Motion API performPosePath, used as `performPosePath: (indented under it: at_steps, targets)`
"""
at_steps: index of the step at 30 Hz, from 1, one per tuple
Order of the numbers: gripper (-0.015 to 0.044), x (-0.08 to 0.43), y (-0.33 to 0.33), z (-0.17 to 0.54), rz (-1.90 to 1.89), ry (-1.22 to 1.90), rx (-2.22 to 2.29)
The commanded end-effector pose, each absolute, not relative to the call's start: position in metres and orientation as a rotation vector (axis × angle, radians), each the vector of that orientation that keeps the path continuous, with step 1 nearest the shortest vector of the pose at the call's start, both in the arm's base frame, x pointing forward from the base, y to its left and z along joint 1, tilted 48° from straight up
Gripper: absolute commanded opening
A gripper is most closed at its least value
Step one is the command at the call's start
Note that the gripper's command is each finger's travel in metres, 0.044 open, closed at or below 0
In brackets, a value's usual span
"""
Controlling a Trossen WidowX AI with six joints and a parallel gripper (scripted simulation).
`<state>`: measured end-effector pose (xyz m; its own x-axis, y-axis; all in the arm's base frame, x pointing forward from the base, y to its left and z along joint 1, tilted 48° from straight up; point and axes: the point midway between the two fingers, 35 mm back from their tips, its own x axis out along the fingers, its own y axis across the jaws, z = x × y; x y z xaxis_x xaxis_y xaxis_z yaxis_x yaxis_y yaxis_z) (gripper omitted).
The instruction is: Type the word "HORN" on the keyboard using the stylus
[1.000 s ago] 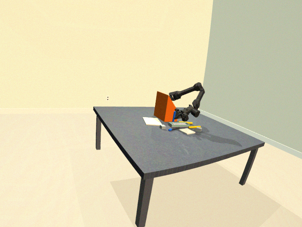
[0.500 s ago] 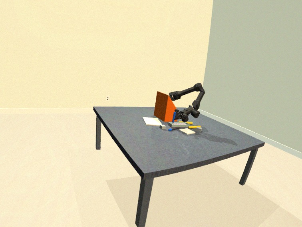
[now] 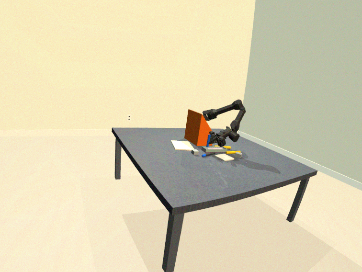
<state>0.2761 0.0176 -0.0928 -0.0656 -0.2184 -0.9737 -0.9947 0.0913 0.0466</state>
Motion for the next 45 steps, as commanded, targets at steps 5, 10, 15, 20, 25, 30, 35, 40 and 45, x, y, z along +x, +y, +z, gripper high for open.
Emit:
performPosePath:
  at_steps: [5, 10, 15, 20, 25, 30, 35, 40, 45]
  targets:
    - [0.0081, 0.278, 0.008, -0.083, 1.067, 1.45, -1.271]
    - [0.0081, 0.276, -0.011, -0.066, 1.066, 1.45, -1.272]
    - [0.0081, 0.276, -0.012, -0.065, 1.066, 1.45, -1.272]
    - [0.0071, 0.278, -0.009, -0.066, 1.063, 1.444, -1.267]
    - [0.0, 0.276, -0.003, -0.06, 1.064, 1.445, -1.267]
    - [0.0, 0.268, 0.015, -0.04, 1.066, 1.447, -1.269]
    - [0.0, 0.262, 0.024, -0.028, 1.067, 1.448, -1.27]
    - [0.0, 0.262, 0.028, -0.033, 1.067, 1.448, -1.27]
    - [0.0, 0.261, 0.039, -0.042, 1.068, 1.448, -1.27]
